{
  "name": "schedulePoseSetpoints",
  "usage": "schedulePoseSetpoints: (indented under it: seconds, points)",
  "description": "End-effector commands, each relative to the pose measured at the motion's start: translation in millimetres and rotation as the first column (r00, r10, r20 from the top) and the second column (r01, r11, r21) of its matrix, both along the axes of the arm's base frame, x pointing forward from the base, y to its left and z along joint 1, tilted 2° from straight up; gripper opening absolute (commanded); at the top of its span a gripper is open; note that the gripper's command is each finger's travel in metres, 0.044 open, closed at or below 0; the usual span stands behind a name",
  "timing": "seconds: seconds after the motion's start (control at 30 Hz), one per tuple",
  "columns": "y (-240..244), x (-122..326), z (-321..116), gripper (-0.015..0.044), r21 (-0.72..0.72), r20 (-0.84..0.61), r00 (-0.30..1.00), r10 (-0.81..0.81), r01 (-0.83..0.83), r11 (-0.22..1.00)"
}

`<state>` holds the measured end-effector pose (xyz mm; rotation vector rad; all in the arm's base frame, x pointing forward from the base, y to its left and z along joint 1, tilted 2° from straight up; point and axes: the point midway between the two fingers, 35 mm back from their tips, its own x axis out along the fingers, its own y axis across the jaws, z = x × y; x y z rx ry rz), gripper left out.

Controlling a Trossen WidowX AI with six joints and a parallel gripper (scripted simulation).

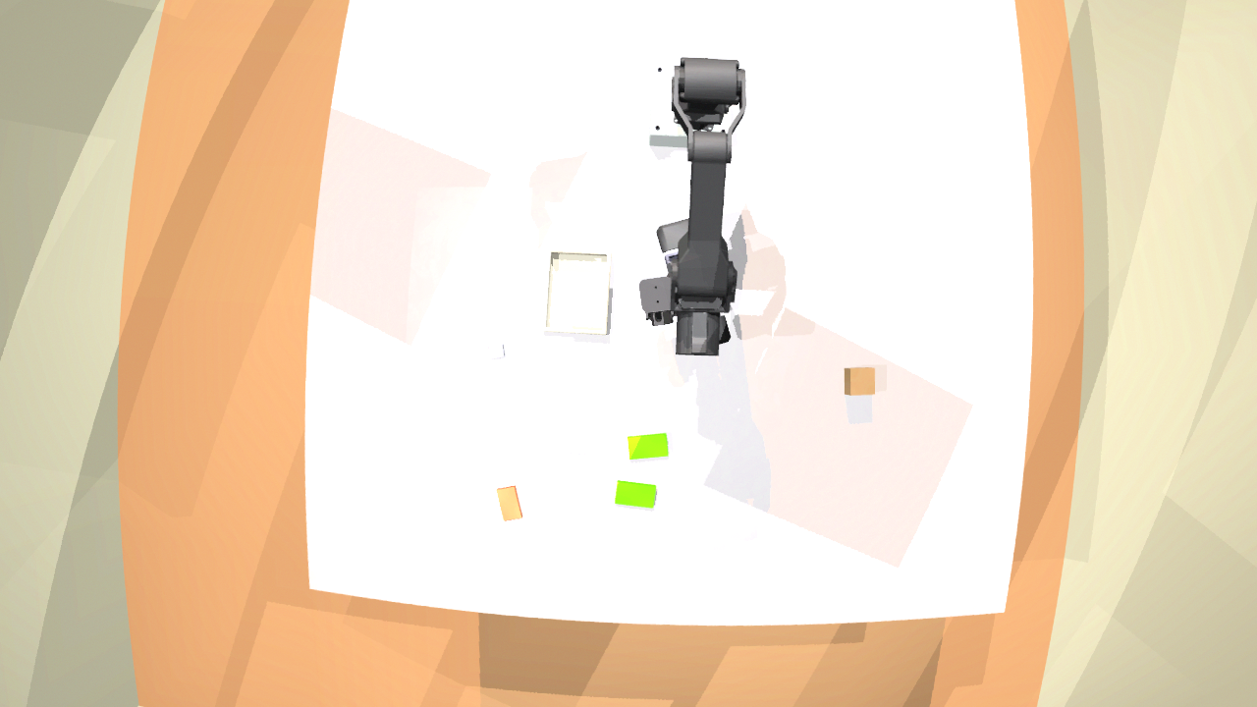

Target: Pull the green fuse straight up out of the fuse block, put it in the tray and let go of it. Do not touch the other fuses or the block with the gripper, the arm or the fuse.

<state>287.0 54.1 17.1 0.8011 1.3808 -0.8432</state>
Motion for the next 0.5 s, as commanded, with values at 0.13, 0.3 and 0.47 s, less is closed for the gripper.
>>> schedulePoseSetpoints:
  seconds: [0.13, 0.3, 0.47]
  points:
    - [0.9, 1.1, 6.0, 0.0, 0.004, 0.006, 1.0, -0.003, 0.003, 1.0]
    - [1.0, 0.9, 8.5, 0.0, 0.004, 0.006, 1.0, -0.003, 0.003, 1.0]
    - [1.1, 0.7, 11.0, 0.0, 0.005, 0.005, 1.0, -0.003, 0.003, 1.0]
